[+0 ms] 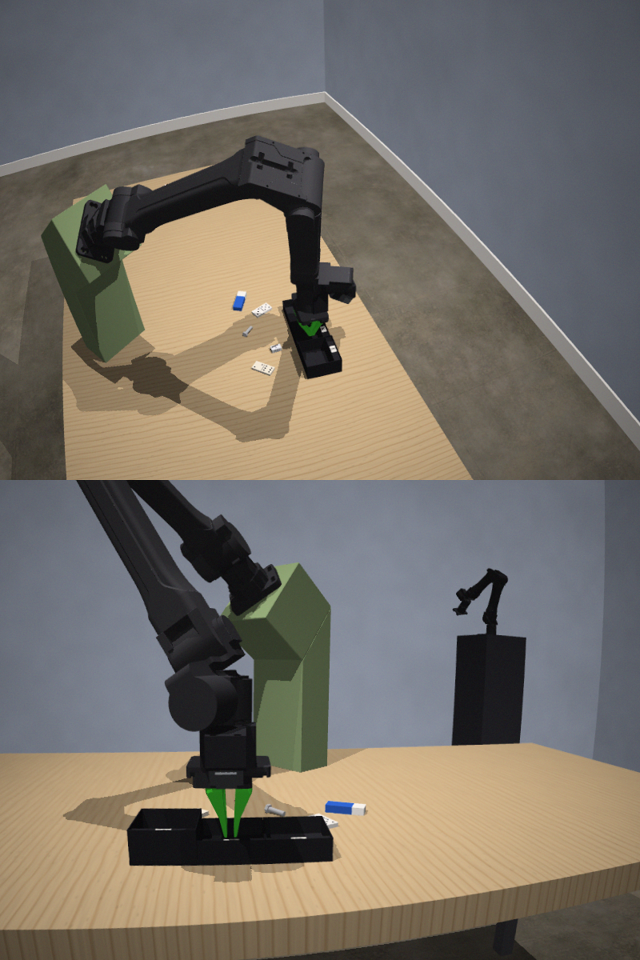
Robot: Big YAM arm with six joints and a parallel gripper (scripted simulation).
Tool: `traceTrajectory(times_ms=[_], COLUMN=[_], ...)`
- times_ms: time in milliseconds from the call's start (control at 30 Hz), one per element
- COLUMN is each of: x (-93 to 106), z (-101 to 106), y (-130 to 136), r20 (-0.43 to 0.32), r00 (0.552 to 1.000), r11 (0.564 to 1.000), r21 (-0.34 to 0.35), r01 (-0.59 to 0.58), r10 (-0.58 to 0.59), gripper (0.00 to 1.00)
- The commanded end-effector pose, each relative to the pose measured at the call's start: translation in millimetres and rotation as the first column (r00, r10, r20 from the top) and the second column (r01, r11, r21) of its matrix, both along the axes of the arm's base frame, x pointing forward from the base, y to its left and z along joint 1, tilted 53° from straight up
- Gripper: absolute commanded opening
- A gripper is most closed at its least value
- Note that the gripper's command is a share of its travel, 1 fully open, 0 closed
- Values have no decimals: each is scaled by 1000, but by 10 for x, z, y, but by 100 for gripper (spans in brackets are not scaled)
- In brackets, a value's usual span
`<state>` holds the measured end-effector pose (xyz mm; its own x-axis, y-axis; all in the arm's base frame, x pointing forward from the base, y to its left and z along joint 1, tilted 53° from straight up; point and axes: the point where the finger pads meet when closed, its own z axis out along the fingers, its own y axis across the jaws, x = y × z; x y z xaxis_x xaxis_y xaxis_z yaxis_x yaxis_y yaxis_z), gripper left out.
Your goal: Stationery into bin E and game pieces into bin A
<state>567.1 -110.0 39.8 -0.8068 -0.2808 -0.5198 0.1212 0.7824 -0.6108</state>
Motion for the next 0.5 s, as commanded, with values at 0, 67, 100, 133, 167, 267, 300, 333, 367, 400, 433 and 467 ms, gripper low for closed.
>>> traceTrajectory(times_ms=[0,67,100,133,167,267,300,333,367,400,433,467], x=[2,-24,-32,-39,-47,-62,-62,-90,-90,-85,-93,-100], z=[156,162,170,178,186,202,202,38,127,227,235,243], y=[171,185,192,199,206,220,220,181,213,241,249,256], r20=[23,20,20,21,21,21,21,-10,4,21,21,21], r00=[1000,1000,1000,1000,1000,1000,1000,1000,1000,1000,1000,1000], r11=[1000,1000,1000,1000,1000,1000,1000,1000,1000,1000,1000,1000], r21=[6,6,6,6,6,6,6,7,7,6,7,7], r01=[-18,-18,-18,-18,-18,-18,-18,-10,-14,-17,-17,-18], r10=[17,17,17,17,17,17,17,10,14,17,17,17], gripper=[10,10,10,10,10,10,10,10,10,10,10,10])
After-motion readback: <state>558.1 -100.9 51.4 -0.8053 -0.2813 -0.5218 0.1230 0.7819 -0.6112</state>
